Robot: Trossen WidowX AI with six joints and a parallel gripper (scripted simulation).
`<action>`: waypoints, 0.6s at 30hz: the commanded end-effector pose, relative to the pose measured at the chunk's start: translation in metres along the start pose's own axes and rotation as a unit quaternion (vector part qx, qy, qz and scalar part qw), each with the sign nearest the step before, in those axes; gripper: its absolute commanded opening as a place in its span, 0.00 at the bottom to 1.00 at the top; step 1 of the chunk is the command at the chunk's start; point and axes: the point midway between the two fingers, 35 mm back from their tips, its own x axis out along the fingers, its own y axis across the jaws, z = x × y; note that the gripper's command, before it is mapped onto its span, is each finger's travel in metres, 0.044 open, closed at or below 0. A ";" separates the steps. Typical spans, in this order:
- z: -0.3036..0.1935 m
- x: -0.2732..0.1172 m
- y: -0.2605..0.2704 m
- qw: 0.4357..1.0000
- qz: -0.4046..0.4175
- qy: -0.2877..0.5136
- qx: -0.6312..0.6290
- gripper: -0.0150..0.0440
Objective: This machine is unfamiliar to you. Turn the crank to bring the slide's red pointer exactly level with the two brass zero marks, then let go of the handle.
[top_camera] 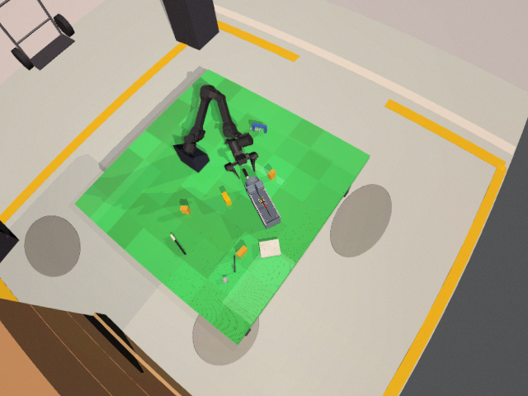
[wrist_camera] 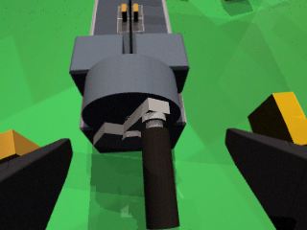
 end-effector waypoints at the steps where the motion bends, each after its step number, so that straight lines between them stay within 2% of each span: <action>1: -0.005 0.005 -0.002 1.000 -0.003 0.001 0.002 1.00; 13: -0.018 0.015 -0.003 1.000 -0.002 0.001 0.002 1.00; 18: -0.018 0.015 -0.003 1.000 -0.002 0.001 0.002 0.78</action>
